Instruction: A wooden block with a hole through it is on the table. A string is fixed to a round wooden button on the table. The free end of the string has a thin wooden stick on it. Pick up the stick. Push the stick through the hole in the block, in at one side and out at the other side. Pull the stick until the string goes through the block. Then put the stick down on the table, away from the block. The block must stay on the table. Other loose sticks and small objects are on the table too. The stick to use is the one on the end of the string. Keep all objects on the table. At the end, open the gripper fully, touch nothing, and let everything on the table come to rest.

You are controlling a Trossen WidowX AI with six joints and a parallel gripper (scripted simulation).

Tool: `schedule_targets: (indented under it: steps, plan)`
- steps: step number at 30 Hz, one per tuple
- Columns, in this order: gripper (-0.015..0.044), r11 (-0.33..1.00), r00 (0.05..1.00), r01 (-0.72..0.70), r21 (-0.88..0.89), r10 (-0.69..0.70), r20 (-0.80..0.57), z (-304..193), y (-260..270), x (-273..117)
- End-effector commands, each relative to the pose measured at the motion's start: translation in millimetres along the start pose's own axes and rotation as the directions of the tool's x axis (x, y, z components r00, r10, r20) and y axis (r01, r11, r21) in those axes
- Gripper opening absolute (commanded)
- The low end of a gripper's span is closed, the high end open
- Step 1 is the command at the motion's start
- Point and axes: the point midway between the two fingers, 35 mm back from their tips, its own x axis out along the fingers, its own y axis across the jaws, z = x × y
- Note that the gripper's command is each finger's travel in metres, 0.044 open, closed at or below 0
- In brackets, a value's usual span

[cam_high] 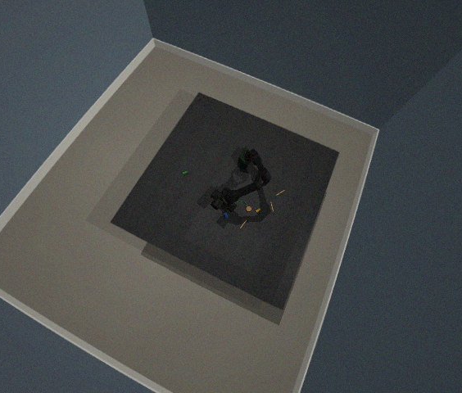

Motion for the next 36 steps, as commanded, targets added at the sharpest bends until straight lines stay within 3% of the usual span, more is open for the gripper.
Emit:
schedule_targets:
  steps: [1, 36]
  plan:
    - [0.0000, 1.000, 1.000, -0.003, -0.003, 0.003, -0.005, 4.5, -0.3, -1.0]
    - [0.0000, 1.000, 1.000, -0.003, -0.001, 0.003, -0.005, 48.0, 0.3, -1.5]
